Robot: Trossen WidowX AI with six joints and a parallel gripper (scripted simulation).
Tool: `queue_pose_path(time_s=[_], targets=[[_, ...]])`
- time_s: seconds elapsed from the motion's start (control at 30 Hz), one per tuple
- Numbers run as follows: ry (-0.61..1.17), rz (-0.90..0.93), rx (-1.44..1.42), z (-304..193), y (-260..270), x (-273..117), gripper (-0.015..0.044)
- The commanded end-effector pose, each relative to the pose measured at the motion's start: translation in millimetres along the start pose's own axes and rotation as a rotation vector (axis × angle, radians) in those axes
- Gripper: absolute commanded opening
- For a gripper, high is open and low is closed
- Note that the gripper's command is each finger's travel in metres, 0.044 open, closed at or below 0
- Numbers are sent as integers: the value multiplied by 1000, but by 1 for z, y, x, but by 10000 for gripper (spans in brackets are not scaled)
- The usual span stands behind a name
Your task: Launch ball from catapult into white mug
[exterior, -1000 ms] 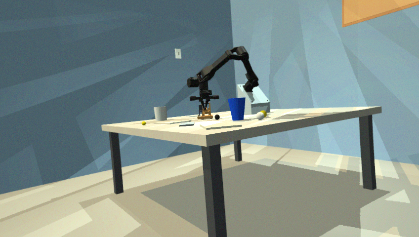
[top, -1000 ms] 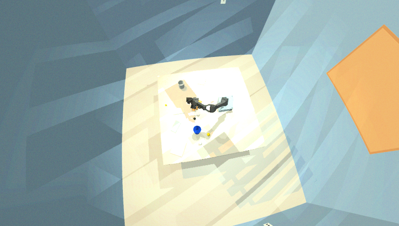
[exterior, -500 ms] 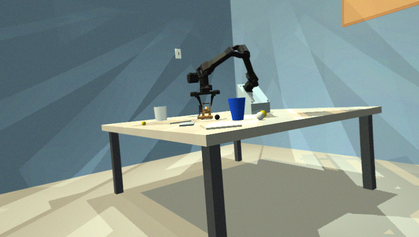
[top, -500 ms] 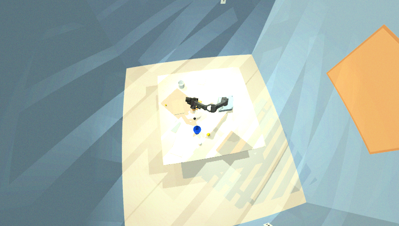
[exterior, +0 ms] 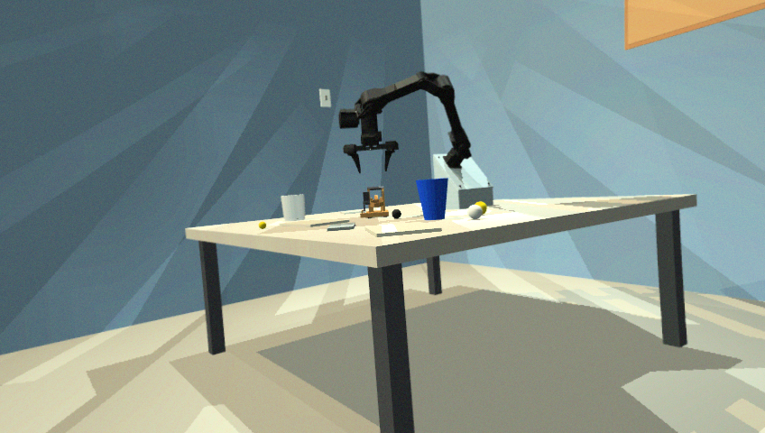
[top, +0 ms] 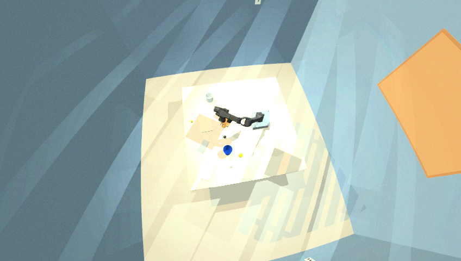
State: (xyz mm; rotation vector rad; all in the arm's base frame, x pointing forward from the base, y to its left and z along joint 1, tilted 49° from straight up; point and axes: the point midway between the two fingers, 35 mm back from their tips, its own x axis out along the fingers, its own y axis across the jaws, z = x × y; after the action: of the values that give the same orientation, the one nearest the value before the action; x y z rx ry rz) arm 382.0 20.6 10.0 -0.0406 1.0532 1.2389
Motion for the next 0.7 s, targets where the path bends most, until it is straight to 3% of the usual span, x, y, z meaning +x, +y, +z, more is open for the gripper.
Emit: queue_pose_path(time_s=[0.0,0.67], targets=[[2,3,135,-7,-1,3,440],[4,0,830,-32,-6,9,440]])
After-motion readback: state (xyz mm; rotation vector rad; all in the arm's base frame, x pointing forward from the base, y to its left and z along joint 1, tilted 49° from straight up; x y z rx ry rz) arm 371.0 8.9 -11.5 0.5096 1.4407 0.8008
